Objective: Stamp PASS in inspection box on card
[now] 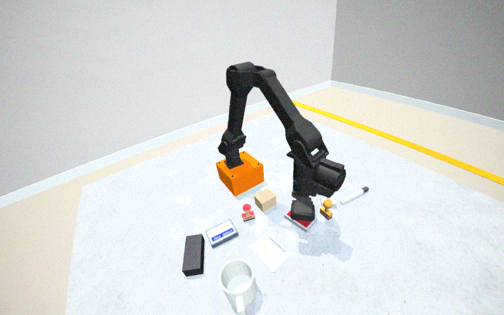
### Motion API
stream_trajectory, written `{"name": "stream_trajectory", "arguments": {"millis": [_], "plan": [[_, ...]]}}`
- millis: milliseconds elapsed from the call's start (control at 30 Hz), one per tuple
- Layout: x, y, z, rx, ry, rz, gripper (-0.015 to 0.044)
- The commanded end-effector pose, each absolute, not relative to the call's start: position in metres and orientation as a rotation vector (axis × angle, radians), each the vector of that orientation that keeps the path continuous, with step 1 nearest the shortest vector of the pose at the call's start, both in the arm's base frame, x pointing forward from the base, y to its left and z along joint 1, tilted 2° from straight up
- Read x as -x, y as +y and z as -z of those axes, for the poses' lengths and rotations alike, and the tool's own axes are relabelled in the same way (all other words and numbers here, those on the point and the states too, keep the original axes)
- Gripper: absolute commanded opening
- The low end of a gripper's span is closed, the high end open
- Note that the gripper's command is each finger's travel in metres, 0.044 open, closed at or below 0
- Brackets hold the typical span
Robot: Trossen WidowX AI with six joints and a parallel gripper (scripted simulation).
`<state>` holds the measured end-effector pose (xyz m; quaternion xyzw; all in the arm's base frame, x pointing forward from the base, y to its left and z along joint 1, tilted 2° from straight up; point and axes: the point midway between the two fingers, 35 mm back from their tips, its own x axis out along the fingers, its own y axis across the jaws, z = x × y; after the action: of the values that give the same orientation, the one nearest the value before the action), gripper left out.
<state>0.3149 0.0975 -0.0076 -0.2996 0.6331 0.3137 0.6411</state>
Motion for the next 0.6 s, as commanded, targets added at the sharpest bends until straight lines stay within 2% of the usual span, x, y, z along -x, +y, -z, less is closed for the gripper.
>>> {"name": "stream_trajectory", "arguments": {"millis": [0,567], "plan": [[-0.3151,0.0968,0.0099,0.684,1.443,-0.708,0.0],[-0.3151,0.0969,0.0132,0.687,1.443,-0.711,0.0]]}}
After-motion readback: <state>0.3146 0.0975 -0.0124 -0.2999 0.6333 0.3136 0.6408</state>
